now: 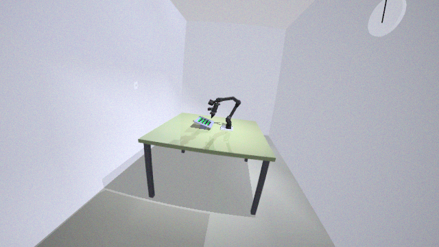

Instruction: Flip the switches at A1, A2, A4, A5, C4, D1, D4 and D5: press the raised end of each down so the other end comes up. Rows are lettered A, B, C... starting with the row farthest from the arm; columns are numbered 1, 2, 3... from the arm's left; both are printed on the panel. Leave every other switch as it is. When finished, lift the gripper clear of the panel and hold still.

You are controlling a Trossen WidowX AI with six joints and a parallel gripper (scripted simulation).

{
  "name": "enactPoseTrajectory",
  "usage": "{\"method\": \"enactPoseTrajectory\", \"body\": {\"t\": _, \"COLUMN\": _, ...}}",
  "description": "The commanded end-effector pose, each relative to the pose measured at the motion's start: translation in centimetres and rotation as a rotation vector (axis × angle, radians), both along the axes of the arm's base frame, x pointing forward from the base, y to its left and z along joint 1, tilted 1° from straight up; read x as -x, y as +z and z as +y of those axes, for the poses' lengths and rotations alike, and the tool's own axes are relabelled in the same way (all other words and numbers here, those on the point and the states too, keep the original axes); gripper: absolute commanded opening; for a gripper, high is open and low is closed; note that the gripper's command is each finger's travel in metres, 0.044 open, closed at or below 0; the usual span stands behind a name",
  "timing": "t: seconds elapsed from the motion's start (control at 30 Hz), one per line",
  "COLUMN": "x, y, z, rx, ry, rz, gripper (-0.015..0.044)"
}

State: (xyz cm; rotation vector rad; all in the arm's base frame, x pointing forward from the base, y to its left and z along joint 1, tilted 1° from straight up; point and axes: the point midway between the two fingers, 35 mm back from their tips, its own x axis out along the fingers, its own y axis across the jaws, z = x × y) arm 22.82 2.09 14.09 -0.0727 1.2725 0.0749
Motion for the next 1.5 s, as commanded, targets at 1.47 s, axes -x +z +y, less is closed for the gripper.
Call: {"method": "enactPoseTrajectory", "body": {"t": 1.47, "x": -1.2, "y": -6.0, "z": -0.2, "rx": -0.008, "ry": 0.016, "rz": -0.018, "gripper": 0.0}}
